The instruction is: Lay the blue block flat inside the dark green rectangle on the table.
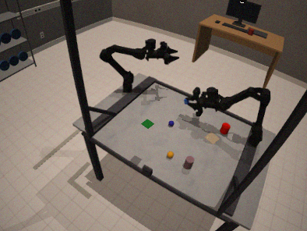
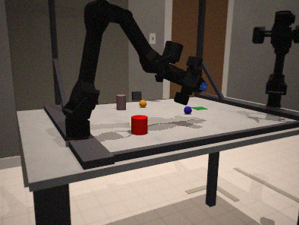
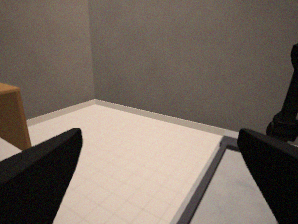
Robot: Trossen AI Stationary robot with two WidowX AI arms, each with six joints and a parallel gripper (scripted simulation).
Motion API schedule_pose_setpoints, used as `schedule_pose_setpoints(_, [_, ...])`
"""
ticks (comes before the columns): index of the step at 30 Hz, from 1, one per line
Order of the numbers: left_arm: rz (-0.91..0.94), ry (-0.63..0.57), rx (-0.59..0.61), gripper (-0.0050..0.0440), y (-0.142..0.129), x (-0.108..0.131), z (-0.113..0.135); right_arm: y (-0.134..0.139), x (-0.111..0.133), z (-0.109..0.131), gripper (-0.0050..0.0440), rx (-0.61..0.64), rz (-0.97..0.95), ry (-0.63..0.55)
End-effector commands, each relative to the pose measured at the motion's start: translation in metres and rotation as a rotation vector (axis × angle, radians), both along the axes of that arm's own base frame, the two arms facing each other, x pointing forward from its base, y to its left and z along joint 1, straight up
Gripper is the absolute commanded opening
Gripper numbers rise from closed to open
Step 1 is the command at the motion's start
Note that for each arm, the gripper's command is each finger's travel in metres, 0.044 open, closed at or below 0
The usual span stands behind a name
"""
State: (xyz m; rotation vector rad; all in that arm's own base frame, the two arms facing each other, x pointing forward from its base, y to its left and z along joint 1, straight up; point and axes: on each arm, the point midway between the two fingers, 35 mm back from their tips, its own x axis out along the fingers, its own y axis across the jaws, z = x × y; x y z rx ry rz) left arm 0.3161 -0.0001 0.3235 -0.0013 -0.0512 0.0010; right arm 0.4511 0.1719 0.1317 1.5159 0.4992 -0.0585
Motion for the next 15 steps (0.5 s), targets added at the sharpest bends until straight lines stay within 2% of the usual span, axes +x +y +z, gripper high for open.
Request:
schedule_pose_setpoints(1, [-0.001, -0.019, 0.001, 0.044, 0.0, -0.002, 0.008, 0.002, 0.027, 0.009, -0.005, 0.025, 0.024, -0.112])
schedule_pose_setpoints(5, [-0.001, -0.019, 0.001, 0.044, 0.0, -0.002, 0.008, 0.002, 0.046, 0.012, -0.005, 0.042, 0.042, -0.203])
schedule_pose_setpoints(8, [-0.001, -0.019, 0.001, 0.044, 0.0, -0.002, 0.008, 0.003, 0.055, 0.024, -0.005, 0.063, 0.048, -0.287])
schedule_pose_setpoints(15, [-0.001, -0.019, 0.001, 0.044, 0.0, -0.002, 0.008, 0.004, 0.058, 0.04, -0.005, 0.09, 0.051, -0.372])
